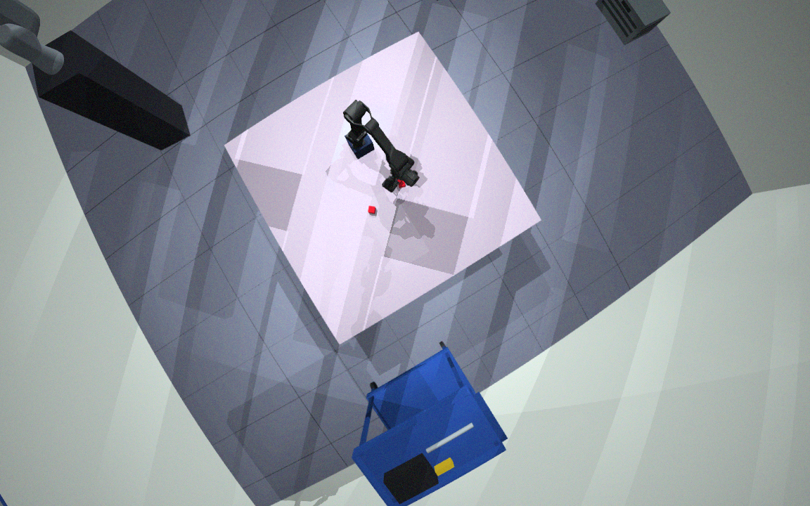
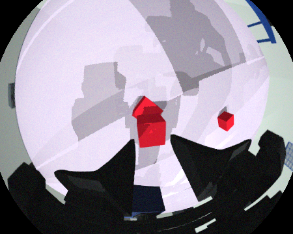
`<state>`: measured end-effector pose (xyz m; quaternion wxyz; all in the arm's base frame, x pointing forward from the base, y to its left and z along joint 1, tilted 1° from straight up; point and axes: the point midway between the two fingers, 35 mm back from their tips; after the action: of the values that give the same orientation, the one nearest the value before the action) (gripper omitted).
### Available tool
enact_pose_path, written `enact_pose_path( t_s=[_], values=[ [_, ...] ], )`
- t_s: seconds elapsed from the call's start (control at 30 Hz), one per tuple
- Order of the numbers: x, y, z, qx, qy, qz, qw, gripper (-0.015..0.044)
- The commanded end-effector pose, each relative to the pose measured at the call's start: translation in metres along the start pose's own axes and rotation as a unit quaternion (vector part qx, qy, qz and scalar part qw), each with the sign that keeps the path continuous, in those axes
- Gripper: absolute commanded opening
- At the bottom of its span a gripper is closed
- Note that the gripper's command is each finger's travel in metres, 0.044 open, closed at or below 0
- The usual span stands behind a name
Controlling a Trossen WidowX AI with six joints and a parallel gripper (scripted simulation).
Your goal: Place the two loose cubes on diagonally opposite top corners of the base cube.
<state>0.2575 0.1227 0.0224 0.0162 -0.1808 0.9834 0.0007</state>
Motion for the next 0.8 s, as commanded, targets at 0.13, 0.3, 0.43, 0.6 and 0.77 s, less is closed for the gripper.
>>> enact_pose_path(
  t_s=[0.13,0.3,0.43,0.6,0.77],
  values=[
    [-0.003,0.0,-0.01,-0.001,-0.006,0.0,1.0,0.0205],
    [-0.002,-0.002,-0.007,0.0,-0.002,0.007,1.0,0.0258],
    [-0.01,-0.023,-0.012,0.003,-0.004,0.068,0.998,0.0265],
    [-0.02,-0.065,-0.022,0.007,-0.007,0.184,0.983,0.0265],
    [-0.023,-0.105,-0.031,0.012,-0.01,0.287,0.958,0.0265]
  ],
)
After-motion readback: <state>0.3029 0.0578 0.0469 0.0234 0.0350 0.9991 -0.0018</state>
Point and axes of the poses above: the point midway between the two fingers, 35 mm back from their tips, its own z axis out along the fingers, its own y axis across the jaws, x = y × z, and after that the axes turned 11 degrees about z, right-handed
